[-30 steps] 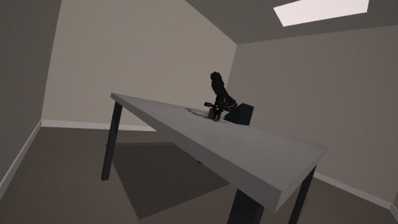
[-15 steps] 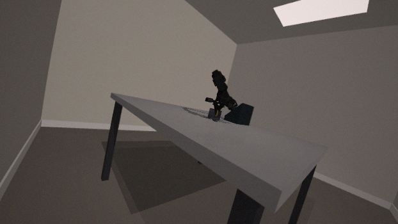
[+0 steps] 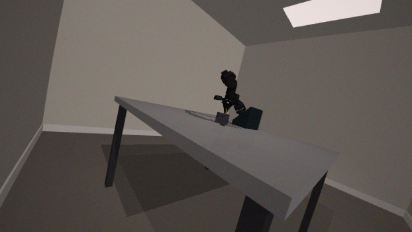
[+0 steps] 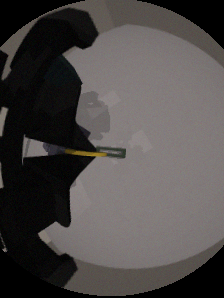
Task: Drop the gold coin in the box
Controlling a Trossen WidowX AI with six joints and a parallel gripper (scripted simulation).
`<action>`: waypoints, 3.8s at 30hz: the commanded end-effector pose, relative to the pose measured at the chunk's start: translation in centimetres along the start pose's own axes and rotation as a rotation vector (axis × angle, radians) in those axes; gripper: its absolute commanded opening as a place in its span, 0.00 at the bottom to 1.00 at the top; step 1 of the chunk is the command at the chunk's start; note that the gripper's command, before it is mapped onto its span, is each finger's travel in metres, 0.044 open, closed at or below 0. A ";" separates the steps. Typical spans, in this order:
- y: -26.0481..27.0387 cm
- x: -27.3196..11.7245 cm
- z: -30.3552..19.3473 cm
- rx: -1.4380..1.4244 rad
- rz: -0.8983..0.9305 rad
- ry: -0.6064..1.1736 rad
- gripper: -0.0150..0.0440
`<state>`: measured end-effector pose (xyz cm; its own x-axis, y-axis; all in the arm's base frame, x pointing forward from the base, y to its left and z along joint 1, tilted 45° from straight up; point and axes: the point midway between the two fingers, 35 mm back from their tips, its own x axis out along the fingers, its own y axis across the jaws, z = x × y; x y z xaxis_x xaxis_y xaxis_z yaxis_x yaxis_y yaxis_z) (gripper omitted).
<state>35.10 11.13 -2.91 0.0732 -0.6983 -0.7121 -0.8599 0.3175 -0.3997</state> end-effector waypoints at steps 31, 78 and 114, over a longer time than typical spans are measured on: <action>0.0 -2.7 0.6 -0.698 0.003 -0.005 0.25; 1.0 -3.0 -6.5 -1.096 0.005 -0.003 0.25; 2.3 -2.5 -10.6 -1.101 0.009 -0.006 0.25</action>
<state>27.78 6.99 4.10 0.0652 -0.6925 -0.7185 -0.8436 -0.4228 0.3310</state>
